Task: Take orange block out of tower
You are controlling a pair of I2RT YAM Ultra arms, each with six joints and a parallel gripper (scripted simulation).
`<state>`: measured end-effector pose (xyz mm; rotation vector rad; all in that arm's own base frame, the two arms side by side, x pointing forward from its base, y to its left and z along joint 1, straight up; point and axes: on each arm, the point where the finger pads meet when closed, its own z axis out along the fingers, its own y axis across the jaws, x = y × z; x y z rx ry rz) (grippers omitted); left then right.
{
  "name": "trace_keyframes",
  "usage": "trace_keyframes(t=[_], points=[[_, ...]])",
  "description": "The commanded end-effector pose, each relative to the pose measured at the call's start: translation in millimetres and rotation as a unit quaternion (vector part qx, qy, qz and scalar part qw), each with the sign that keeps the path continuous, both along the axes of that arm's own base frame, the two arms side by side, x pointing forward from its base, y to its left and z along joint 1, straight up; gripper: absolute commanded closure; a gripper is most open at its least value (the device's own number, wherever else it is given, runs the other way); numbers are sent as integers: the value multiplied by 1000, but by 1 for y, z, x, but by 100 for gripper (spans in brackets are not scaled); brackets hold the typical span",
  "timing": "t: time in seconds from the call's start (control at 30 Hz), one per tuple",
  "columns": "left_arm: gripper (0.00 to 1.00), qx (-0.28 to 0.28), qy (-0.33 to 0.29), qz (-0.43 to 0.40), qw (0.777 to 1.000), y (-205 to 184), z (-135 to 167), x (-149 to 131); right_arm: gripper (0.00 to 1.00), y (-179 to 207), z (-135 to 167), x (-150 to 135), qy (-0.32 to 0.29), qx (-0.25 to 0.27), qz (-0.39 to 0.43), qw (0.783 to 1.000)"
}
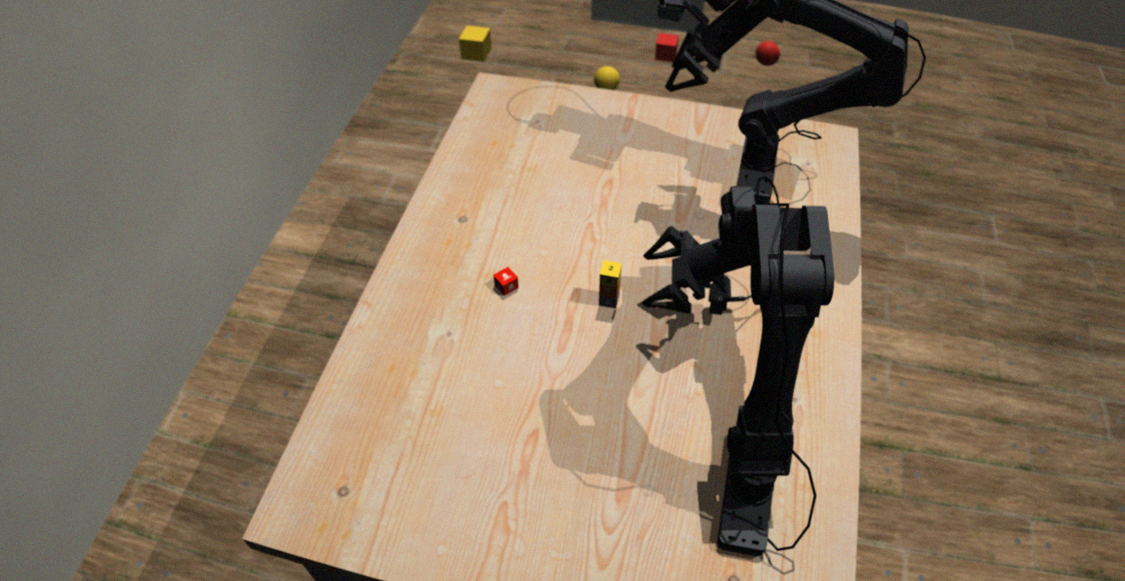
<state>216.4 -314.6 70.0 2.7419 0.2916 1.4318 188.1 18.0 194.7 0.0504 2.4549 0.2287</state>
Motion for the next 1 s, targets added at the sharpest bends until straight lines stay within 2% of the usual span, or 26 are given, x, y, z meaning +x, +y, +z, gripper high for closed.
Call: trace_keyframes(t=[0.0, 0.07, 0.13, 0.27, 0.63, 0.7, 0.73, 0.97], points=[[0, -6, -33, -20, 999, -6, 10, 3, 0, 29, 28, 4, -63, -4, 76, 995], [0, -4, -35, -22, 999, -5, 9, 3, 0, 43, 35, 0, -79, -2, 117, 990], [0, -4, -35, -22, 999, -5, 9, 3, 0, 43, 35, 0, -79, -2, 117, 990], [0, 6, -34, -24, 999, -2, 7, 2, 0, 77, 50, -13, -117, 7, 211, 970], [0, 3, -30, -23, 999, -2, 5, 1, 0, 130, 83, -61, -191, 38, 387, 901], [0, 3, -30, -23, 999, -2, 5, 1, 0, 130, 83, -61, -191, 38, 387, 901], [0, 3, -30, -23, 999, -2, 5, 1, 0, 136, 85, -69, -195, 44, 412, 889], [0, 3, -30, -23, 999, -2, 5, 1, 0, 152, 99, -102, -225, 68, 490, 839]])
